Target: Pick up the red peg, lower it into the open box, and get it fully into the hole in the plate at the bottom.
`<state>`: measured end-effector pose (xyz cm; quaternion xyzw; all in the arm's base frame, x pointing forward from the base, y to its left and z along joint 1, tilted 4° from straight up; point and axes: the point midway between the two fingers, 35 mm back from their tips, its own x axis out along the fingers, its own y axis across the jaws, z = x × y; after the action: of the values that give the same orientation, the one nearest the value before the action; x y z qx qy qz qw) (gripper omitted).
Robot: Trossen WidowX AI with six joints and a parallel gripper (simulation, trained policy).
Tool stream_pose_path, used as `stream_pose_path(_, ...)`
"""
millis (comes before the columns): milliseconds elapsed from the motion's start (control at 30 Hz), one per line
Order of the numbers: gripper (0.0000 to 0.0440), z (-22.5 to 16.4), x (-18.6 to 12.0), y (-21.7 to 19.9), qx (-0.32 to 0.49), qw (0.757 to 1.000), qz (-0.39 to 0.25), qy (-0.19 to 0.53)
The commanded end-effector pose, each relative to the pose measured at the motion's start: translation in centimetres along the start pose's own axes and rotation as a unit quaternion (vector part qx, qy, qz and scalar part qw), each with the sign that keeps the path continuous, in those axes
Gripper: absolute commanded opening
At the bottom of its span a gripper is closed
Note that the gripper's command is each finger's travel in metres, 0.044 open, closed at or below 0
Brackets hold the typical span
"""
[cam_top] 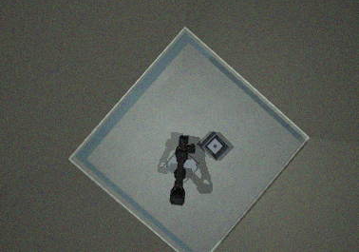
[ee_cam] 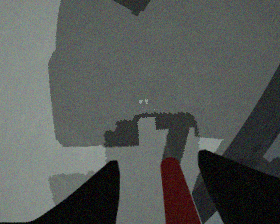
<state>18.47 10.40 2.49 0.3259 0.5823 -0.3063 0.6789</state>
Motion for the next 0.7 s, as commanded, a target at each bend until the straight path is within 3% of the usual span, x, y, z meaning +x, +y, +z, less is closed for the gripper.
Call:
stream_pose_path(0,0.0158,-0.2,0.1,-0.1,0.004,1.000,-0.002,0.011)
stream_pose_path(200,0.0007,-0.1,0.3,-0.2,0.009,0.999,-0.008,0.031)
stream_pose_path(667,0.0000,4.4,-4.5,2.0,-0.029,0.998,0.022,-0.043)
